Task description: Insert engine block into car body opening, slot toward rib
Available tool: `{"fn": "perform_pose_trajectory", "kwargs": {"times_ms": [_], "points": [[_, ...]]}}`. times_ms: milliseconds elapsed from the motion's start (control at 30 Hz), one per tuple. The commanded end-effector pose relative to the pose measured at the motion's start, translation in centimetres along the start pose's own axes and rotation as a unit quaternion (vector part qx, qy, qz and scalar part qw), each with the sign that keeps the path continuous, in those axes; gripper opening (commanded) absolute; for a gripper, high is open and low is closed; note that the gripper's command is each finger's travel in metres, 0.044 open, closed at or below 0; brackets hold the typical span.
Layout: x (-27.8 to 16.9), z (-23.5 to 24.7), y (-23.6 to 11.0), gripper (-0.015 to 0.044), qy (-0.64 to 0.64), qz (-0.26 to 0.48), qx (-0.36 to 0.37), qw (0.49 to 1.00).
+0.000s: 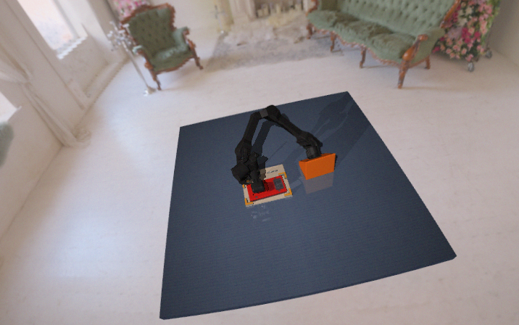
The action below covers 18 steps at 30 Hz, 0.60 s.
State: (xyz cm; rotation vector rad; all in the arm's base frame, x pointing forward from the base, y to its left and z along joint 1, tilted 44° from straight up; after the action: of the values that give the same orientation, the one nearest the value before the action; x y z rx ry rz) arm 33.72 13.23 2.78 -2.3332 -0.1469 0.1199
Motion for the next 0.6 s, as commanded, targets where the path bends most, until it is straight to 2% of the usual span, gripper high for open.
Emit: {"fn": "perform_pose_trajectory", "kwargs": {"times_ms": [0, 567], "points": [[0.00, 0.02, 0.14, 0.0160, -0.003, 0.000, 0.000, 1.000], [0.00, 0.02, 0.50, 0.0160, -0.003, 0.000, 0.000, 1.000]]}}
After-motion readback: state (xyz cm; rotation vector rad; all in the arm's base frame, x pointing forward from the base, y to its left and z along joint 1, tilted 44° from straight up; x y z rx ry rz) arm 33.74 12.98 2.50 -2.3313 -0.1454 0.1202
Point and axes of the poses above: the point midway between the two fingers, 35 mm back from their tips, its own y axis out along the fingers, its own z axis across the jaws, x = y × z, the point moved 7 cm from there along -y, back along the fingers, and after that the axes turned 7 degrees about -y, right-handed, at the moved point
